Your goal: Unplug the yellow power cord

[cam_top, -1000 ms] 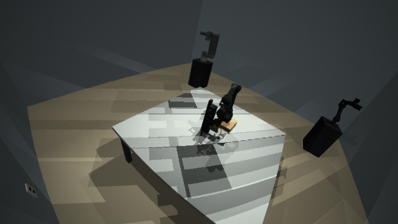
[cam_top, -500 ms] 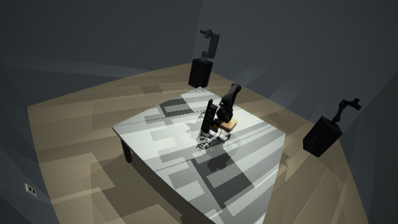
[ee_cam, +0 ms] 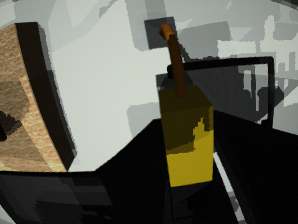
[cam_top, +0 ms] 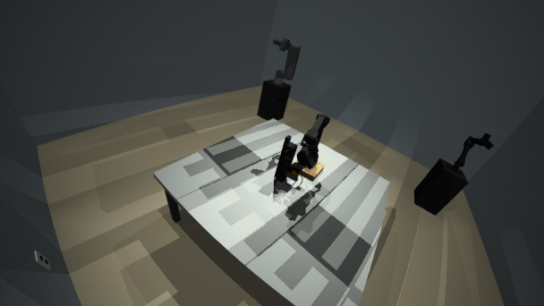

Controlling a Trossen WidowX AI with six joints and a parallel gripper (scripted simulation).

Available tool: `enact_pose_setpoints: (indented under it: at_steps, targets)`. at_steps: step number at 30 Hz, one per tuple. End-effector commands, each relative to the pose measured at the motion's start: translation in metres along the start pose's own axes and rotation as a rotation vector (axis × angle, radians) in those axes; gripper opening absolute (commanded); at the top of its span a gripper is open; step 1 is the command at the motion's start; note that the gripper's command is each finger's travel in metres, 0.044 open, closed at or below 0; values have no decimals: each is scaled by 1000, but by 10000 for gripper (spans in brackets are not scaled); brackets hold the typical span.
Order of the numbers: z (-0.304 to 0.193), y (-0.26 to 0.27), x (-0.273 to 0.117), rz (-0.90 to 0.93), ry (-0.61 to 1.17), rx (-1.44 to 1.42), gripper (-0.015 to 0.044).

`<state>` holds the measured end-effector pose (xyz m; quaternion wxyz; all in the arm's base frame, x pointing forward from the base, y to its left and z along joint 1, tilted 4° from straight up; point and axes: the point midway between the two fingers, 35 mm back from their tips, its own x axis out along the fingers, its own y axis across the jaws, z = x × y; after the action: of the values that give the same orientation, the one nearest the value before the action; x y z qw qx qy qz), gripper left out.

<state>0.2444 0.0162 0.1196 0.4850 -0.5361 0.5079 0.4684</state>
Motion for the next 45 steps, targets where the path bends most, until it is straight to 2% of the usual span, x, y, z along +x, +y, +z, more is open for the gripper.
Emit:
enact_pose_setpoints:
  at_steps: [1,24,40,41,45]
  targets:
    - [18,-2,-2,-4,-36,-11,0]
    - [55,0,-7,-1,-37,-13,0]
    - [52,3,-4,0,-35,-14,420]
    - [58,3,-6,0,-36,-14,440]
    - [91,3,-14,0,-39,-14,440]
